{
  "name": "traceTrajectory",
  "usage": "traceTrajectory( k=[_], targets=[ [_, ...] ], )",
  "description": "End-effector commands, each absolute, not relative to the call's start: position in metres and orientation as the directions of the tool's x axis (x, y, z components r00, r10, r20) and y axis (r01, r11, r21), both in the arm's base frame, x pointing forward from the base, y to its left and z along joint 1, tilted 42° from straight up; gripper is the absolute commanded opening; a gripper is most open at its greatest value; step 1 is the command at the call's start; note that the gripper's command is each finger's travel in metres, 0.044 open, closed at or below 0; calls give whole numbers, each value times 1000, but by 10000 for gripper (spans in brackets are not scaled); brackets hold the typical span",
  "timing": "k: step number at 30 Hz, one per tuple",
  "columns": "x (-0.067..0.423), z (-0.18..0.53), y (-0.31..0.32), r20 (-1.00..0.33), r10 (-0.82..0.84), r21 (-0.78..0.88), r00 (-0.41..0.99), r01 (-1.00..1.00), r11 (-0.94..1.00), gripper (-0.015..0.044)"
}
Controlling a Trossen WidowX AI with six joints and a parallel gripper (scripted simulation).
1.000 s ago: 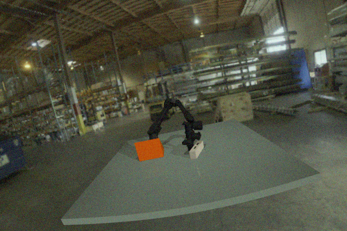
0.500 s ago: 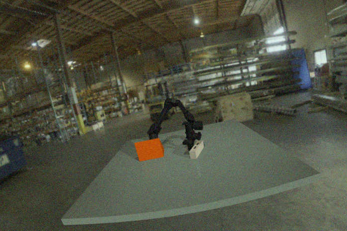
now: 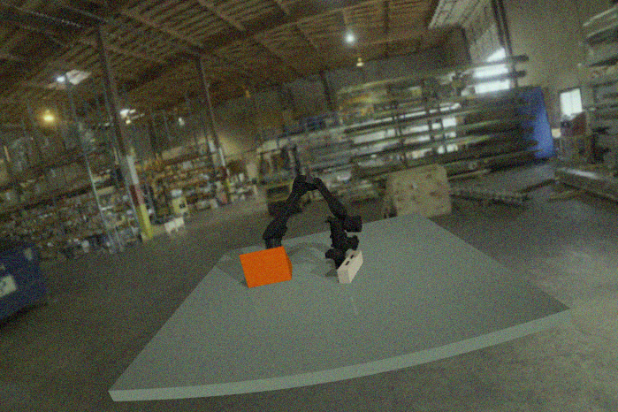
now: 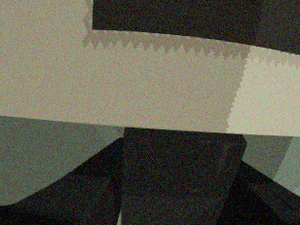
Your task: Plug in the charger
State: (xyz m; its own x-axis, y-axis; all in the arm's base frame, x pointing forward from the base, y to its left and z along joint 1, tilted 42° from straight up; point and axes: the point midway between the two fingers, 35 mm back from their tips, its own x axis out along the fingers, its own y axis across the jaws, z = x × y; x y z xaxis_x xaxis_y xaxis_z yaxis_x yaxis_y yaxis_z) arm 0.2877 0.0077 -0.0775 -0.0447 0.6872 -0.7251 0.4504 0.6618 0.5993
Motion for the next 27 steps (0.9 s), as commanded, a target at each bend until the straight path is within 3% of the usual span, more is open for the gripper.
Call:
traceTrajectory(
  k=[1, 27],
  targets=[
    [293, -77, 6, -727, 686, 604, -33, 443, 663, 0],
    [303, -80, 2, -727, 685, 604, -33, 442, 663, 0]
  ],
)
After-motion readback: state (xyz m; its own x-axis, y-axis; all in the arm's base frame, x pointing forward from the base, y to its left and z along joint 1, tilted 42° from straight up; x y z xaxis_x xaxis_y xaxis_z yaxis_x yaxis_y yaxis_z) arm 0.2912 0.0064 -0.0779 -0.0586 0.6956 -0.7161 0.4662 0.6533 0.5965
